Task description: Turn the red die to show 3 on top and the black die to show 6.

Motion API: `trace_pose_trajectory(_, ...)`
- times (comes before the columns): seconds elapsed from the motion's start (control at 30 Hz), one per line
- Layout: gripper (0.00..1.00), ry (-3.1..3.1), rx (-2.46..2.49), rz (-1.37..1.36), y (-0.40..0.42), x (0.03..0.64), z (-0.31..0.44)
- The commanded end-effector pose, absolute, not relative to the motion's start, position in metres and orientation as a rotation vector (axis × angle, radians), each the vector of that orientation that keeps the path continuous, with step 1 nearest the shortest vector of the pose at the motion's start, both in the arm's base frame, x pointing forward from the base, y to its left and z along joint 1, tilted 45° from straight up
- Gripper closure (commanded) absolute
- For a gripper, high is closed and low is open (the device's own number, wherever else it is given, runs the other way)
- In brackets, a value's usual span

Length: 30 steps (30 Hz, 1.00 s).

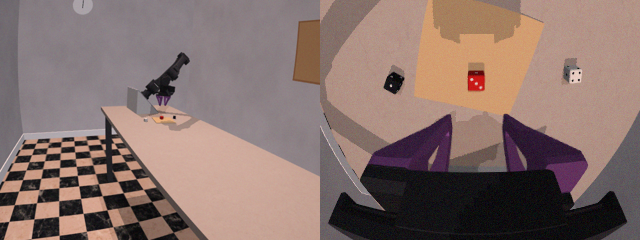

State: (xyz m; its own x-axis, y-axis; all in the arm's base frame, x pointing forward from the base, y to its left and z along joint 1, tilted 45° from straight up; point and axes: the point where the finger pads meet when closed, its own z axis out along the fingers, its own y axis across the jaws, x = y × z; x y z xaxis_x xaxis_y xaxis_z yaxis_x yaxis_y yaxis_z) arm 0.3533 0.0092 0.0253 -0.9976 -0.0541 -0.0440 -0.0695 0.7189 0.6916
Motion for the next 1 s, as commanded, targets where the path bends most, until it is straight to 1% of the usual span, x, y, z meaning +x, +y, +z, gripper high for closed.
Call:
trace_pose_trajectory(0.0, 0.0, 2.867, -0.146, 1.139, 0.002, 0.365, 0.036)
trace_pose_trajectory(0.67, 0.0, 2.866, -0.142, 1.14, 0.001, 0.365, 0.036)
trace_pose_trajectory(0.77, 0.0, 2.882, -0.12, 1.145, 0.012, 0.363, 0.041)
trace_pose_trajectory(0.97, 0.0, 2.954, 0.22, 1.175, 0.048, 0.359, 0.059)
